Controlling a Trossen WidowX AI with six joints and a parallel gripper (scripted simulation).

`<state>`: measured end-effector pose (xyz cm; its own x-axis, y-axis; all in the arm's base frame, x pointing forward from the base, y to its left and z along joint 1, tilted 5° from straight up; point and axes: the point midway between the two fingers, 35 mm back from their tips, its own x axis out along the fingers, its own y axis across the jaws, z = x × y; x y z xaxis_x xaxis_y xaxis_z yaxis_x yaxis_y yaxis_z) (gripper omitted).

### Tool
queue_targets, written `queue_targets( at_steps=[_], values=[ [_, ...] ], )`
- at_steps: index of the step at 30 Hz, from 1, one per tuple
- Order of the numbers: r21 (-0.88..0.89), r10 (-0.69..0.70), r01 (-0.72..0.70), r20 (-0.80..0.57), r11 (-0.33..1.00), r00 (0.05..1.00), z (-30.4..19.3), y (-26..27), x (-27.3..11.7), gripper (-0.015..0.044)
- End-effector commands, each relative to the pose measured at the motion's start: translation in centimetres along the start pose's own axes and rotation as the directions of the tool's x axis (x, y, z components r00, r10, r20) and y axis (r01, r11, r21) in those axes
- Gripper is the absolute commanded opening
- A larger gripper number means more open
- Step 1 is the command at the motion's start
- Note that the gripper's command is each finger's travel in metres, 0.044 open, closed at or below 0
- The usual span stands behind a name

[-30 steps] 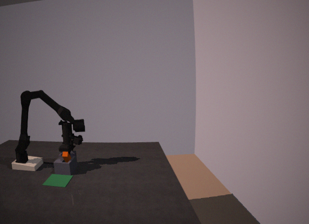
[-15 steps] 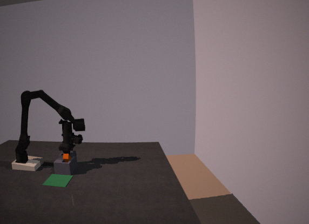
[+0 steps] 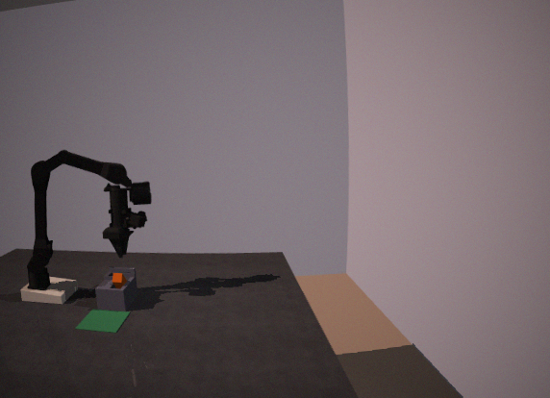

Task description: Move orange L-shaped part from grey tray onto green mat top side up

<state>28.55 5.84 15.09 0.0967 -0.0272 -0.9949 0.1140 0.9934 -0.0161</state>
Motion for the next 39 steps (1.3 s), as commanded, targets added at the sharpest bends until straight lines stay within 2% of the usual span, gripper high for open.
queue_targets(
  at_steps=[1,27,28,31,35,39],
  values=[
    [-0.006,-0.003,0.003,-0.001,1.0,1.0,-0.4,-0.4,-1.8,0.018],
    [0.001,0.006,-0.006,0.015,1.0,1.0,-0.1,-0.2,-1.5,0.018],
    [-0.013,0.005,-0.005,0.015,1.0,1.0,-0.1,-0.2,-1.5,0.0206],
    [-0.133,0.004,-0.002,0.014,0.991,1.0,0.1,-0.8,-1.6,0.028],
    [-0.429,0.0,0.004,0.011,0.903,1.0,0.4,-2.4,-1.6,0.028],
    [-0.703,-0.003,0.008,0.008,0.711,1.0,0.6,-4.0,-1.7,0.028]
  ],
)
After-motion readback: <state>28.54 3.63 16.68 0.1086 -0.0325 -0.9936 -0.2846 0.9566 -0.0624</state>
